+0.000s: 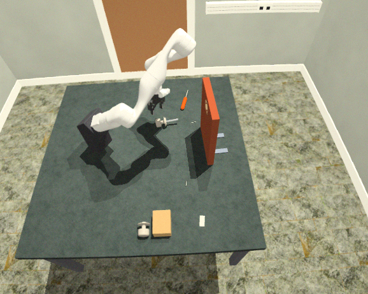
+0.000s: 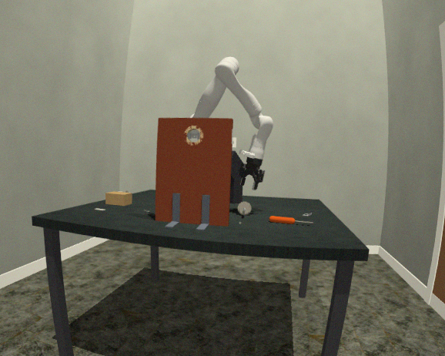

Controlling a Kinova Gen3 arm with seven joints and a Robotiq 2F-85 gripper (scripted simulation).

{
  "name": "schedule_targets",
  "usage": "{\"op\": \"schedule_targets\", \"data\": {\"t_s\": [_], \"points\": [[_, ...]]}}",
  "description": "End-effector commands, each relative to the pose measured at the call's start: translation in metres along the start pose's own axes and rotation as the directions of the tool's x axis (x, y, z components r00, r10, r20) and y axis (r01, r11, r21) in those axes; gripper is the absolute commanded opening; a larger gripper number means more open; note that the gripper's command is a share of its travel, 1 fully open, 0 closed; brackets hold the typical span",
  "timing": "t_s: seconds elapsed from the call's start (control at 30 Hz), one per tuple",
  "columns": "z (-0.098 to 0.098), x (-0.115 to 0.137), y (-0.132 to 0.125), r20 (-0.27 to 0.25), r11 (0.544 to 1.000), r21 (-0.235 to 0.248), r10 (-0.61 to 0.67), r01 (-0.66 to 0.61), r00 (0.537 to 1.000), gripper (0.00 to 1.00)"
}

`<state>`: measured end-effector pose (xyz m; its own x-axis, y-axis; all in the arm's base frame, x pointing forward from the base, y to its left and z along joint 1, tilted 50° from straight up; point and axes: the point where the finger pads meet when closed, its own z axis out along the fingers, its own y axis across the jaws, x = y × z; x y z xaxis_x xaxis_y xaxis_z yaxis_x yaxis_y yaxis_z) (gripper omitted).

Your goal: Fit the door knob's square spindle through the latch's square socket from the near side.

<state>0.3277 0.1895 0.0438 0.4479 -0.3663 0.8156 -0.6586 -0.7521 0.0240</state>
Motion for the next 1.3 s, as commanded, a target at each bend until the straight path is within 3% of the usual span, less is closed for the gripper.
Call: {"op": "schedule_targets", "data": {"t_s": [0.0, 0.3, 0.93, 1.27], "points": [[0.001, -0.001, -0.001, -0.009, 0.999, -0.011, -0.053, 0.053, 0.999, 0.90], [0.003, -0.002, -0.001, -0.027, 0.983, -0.035, -0.179, 0.178, 0.983, 0.90], [0.010, -0.005, -0.005, -0.036, 0.971, -0.045, -0.236, 0.234, 0.971, 0.90], [0.012, -0.006, -0.006, -0.057, 0.913, -0.081, -0.404, 0.399, 0.913, 0.90]]}}
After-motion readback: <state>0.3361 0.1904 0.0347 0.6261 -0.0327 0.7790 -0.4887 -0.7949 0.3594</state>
